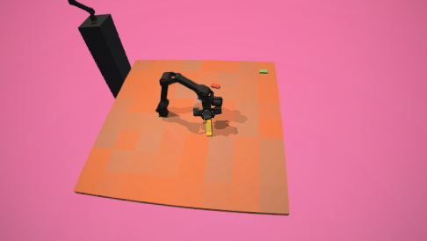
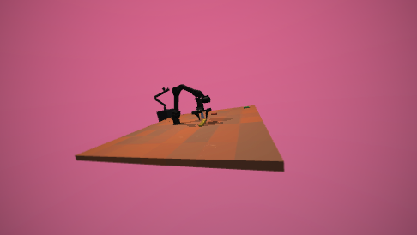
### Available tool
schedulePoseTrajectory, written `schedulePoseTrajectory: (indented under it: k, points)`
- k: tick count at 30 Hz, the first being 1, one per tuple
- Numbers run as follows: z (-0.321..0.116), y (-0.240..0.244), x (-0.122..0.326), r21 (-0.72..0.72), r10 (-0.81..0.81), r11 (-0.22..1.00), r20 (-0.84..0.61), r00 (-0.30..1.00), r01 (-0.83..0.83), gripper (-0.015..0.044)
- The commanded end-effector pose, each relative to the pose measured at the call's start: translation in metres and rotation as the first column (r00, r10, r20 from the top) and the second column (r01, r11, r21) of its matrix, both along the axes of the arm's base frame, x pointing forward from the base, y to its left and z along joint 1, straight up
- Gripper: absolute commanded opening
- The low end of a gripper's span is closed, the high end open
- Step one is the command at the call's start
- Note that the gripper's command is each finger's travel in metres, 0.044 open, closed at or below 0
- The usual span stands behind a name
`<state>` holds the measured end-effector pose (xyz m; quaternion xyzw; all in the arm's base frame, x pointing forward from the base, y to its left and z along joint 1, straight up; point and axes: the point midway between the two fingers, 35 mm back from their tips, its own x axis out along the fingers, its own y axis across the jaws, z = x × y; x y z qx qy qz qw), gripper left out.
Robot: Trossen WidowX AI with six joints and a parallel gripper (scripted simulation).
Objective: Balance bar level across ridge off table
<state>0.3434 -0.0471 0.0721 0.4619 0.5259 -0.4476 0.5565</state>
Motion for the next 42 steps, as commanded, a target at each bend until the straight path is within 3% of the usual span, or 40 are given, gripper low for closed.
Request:
schedulePoseTrajectory:
  k: [1, 23, 29, 36, 40, 42]
  points:
    - [-0.009, 0.001, -0.002, 0.008, -0.004, 1.0, -0.011, 1.0, 0.004, 0.0315]
    - [-0.021, 0.001, -0.002, 0.008, -0.004, 1.0, -0.011, 1.0, 0.004, 0.0315]
    - [-0.02, 0.0, -0.002, 0.001, 0.0, 1.0, -0.009, 1.0, 0.0, 0.0157]
    - [-0.02, 0.0, -0.002, 0.001, 0.0, 1.0, -0.009, 1.0, 0.0, 0.0111]
    - [-0.014, 0.0, -0.001, 0.002, 0.0, 1.0, -0.009, 1.0, 0.0, 0.0006]
    - [-0.009, 0.0, 0.0, 0.002, -0.001, 1.0, -0.009, 1.0, 0.001, 0.0]
